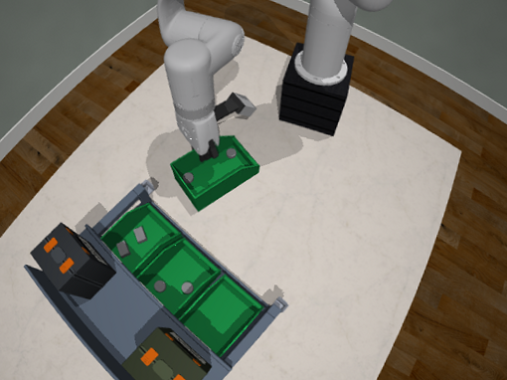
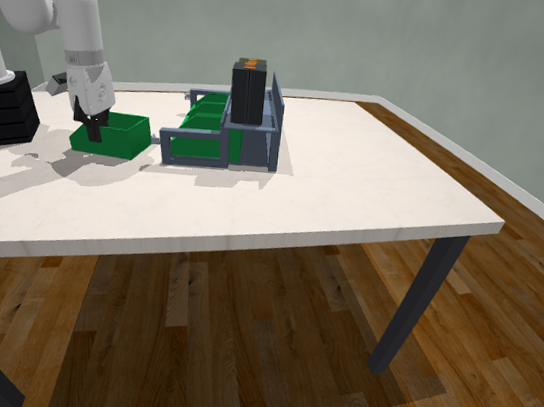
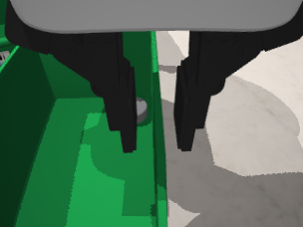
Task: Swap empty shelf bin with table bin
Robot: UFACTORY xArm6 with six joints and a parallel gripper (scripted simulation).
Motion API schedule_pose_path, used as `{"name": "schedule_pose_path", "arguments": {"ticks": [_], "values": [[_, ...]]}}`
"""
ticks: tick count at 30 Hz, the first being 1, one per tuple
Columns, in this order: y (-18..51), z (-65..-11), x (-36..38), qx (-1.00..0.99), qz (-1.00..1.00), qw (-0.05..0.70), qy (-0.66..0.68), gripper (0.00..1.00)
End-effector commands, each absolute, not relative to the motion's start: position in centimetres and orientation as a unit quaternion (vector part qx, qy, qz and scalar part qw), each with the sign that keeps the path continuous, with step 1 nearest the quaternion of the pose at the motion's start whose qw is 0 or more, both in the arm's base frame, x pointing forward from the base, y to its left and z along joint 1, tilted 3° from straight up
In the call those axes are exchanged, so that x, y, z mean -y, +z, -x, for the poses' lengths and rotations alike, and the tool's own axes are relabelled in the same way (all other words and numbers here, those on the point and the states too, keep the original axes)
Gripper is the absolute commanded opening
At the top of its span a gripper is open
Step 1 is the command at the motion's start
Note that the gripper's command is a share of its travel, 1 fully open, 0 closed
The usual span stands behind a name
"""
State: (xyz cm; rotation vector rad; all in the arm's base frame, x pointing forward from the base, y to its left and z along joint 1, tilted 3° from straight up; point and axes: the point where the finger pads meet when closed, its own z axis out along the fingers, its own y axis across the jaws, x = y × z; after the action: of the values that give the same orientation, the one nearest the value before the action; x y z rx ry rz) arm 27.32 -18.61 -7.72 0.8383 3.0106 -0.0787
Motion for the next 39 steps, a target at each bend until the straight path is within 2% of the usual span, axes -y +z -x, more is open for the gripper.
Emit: {"name": "schedule_pose_path", "arguments": {"ticks": [1,10,11,39], "values": [[-7.67,-27.42,18.67,-0.963,-0.268,0.01,-0.027,0.26],[-7.67,-27.42,18.67,-0.963,-0.268,0.01,-0.027,0.26],[-7.67,-27.42,18.67,-0.963,-0.268,0.01,-0.027,0.0],[-7.67,-27.42,18.67,-0.963,-0.268,0.01,-0.027,0.0]]}}
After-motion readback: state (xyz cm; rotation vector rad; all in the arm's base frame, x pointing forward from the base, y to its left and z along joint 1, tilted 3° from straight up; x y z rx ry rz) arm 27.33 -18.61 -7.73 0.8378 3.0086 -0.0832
